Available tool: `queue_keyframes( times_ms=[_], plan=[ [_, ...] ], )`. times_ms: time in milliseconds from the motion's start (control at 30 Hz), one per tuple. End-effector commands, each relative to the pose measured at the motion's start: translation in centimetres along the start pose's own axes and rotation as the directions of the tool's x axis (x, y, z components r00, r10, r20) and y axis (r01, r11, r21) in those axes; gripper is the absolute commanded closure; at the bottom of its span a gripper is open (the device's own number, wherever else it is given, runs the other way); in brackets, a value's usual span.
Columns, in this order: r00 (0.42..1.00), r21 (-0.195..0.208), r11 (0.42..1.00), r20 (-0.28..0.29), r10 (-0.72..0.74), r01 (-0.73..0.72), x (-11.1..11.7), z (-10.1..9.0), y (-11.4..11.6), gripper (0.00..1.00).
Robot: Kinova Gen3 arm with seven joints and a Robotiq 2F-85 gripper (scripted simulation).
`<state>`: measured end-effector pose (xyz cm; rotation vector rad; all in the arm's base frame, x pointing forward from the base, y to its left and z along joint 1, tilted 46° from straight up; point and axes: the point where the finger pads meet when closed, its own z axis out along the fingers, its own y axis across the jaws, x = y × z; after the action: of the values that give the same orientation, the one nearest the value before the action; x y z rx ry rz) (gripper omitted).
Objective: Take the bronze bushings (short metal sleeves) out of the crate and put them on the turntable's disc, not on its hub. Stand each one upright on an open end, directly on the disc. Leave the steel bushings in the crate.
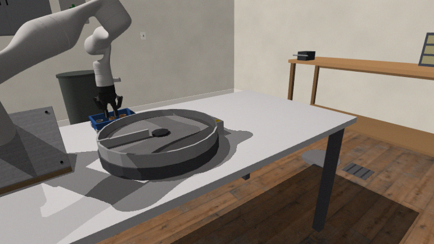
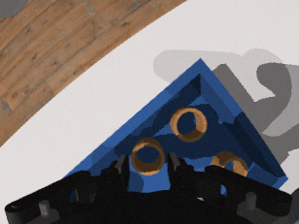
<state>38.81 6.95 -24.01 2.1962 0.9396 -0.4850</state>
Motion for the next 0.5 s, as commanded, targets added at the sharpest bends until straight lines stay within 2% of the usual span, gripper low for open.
queue_keyframes(
  times_ms=[0,467],
  plan=[
    [1.0,0.0,1.0,0.0,0.0,0.0,0.0,0.0,0.0,0.61],
    [1.0,0.0,1.0,0.0,0.0,0.0,0.0,2.0,0.0,0.61]
  ],
)
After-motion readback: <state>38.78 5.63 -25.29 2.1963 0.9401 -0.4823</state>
